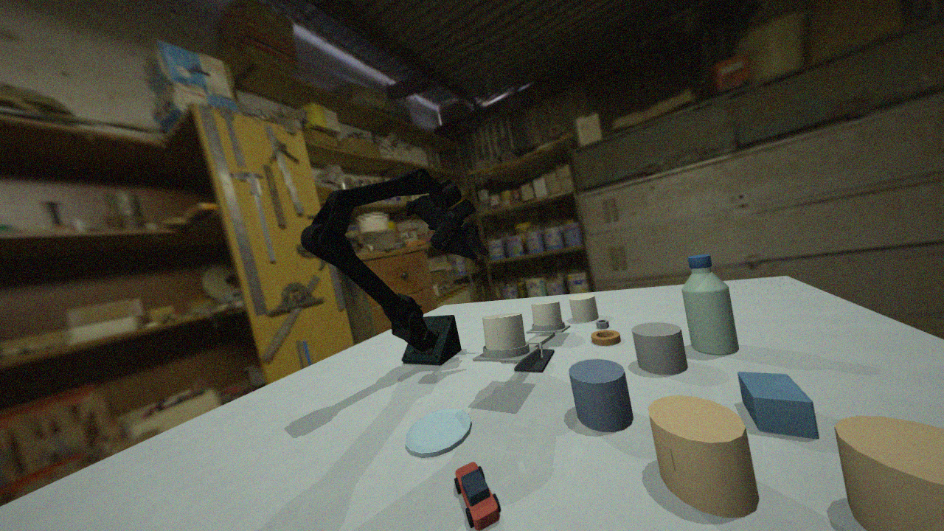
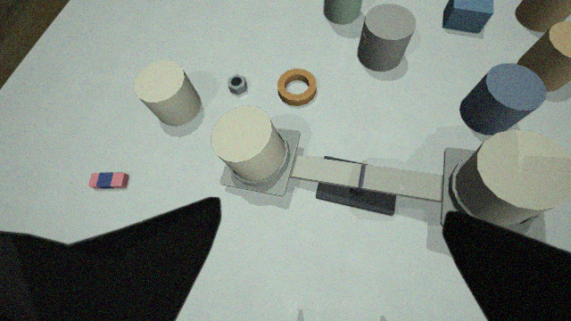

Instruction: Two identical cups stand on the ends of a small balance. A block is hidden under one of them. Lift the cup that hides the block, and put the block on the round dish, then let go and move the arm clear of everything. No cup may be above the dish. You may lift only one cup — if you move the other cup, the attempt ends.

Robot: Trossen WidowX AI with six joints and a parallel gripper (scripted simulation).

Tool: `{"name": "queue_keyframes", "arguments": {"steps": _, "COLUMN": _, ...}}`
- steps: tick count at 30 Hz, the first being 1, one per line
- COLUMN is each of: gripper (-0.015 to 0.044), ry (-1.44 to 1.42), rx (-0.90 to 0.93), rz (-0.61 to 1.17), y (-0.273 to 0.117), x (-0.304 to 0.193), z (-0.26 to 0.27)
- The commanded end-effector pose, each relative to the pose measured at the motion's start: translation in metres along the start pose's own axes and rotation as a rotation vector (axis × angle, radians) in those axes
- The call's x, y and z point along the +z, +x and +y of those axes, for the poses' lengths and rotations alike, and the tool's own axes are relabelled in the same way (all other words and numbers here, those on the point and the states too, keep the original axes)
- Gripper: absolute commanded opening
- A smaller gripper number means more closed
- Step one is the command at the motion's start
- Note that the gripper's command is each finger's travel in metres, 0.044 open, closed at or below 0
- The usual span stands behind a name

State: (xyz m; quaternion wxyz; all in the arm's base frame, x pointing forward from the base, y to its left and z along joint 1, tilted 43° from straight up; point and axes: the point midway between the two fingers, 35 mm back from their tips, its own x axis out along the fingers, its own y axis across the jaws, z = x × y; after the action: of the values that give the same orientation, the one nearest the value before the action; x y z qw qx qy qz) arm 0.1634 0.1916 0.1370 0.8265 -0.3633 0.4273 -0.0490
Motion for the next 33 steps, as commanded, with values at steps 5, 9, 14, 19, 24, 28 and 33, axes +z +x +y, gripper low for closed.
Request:
{"name": "queue_keyframes", "arguments": {"steps": 5, "gripper": 0.0440, "ry": 0.113, "rx": -0.138, "rz": -0.106, "y": 0.001, "x": -0.012, "z": -0.031}}
{"name": "queue_keyframes", "arguments": {"steps": 9, "gripper": 0.0440, "ry": 0.118, "rx": -0.141, "rz": -0.108, "y": 0.001, "x": -0.012, "z": -0.031}}
{"name": "queue_keyframes", "arguments": {"steps": 14, "gripper": 0.0440, "ry": 0.198, "rx": -0.144, "rz": -0.066, "y": 0.006, "x": -0.008, "z": -0.026}}
{"name": "queue_keyframes", "arguments": {"steps": 19, "gripper": 0.0440, "ry": 0.337, "rx": -0.154, "rz": 0.005, "y": 0.016, "x": 0.000, "z": -0.015}}
{"name": "queue_keyframes", "arguments": {"steps": 24, "gripper": 0.0440, "ry": 0.466, "rx": -0.174, "rz": 0.069, "y": 0.028, "x": 0.006, "z": -0.006}}
{"name": "queue_keyframes", "arguments": {"steps": 28, "gripper": 0.0440, "ry": 0.569, "rx": -0.194, "rz": 0.119, "y": 0.038, "x": 0.010, "z": 0.002}}
{"name": "queue_keyframes", "arguments": {"steps": 33, "gripper": 0.0440, "ry": 0.715, "rx": -0.222, "rz": 0.174, "y": 0.051, "x": 0.017, "z": 0.012}}
